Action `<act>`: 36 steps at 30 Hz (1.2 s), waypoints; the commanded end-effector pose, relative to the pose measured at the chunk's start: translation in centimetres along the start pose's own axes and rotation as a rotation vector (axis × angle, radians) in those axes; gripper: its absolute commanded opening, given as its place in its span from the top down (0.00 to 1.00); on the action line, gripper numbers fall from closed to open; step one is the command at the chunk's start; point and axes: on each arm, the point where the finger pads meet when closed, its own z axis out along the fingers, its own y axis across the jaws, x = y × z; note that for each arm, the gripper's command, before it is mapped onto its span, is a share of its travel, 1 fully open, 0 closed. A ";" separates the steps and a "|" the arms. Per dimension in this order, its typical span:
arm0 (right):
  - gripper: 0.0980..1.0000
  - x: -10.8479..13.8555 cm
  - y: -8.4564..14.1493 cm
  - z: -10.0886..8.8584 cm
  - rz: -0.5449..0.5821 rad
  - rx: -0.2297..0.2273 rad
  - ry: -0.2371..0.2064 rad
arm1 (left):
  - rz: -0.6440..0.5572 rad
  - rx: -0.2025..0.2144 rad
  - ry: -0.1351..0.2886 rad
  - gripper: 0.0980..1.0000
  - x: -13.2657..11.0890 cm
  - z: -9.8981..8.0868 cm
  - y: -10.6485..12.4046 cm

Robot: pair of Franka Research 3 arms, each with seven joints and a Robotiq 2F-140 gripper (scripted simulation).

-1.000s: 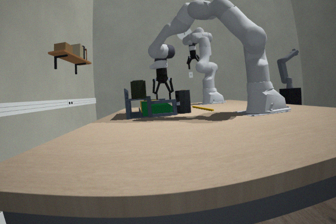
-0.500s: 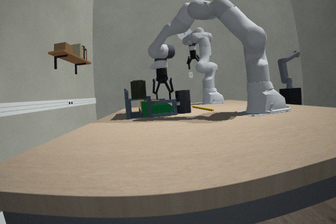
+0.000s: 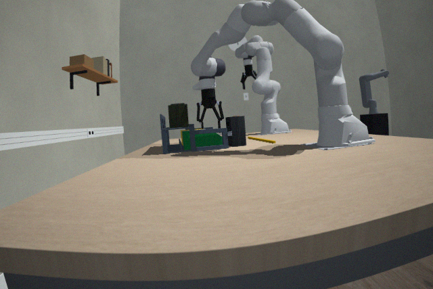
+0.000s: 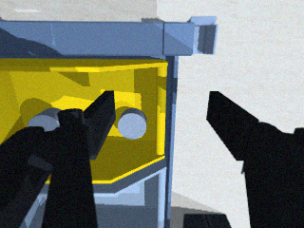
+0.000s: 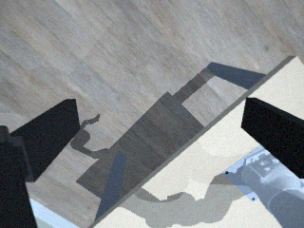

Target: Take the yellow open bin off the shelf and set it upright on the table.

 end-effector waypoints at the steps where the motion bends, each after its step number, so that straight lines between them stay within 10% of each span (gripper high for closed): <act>1: 0.00 0.0 0.0 0.0 0.000 0.000 0.000 | -0.003 0.003 0.002 0.42 0.1 0.3 0.0; 36: 0.00 0.0 0.0 0.0 0.000 0.000 0.000 | -0.003 0.003 0.002 0.42 0.1 1.5 0.0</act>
